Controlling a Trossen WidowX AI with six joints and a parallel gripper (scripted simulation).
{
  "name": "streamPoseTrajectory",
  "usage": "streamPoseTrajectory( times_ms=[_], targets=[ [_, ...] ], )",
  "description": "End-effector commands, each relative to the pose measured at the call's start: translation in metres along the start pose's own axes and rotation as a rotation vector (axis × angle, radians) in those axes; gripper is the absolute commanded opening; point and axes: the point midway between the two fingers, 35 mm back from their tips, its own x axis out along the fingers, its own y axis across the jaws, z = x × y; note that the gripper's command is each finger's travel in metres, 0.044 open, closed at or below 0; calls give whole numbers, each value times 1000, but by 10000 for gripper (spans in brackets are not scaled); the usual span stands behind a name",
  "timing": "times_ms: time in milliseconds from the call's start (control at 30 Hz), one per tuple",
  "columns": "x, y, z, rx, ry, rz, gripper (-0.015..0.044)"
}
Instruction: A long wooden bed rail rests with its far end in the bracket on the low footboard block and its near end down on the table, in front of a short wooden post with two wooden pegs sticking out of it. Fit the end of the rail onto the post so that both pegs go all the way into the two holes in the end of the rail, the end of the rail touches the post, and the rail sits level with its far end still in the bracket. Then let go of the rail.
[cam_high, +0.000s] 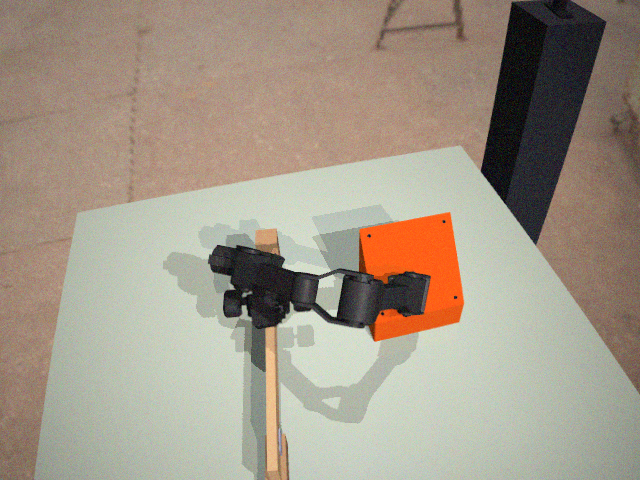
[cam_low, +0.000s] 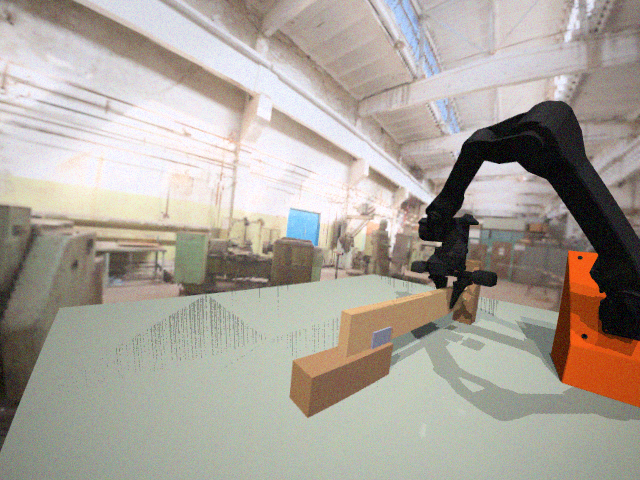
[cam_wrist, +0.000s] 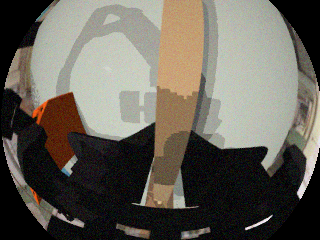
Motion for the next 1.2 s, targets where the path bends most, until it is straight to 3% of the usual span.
streamPoseTrajectory(
  times_ms=[0, 1167],
  targets=[
    [0, 0, -1, 1, 0, -1, 0],
    [-3, -2, -12, 0, 1, -1, 0]
  ],
)
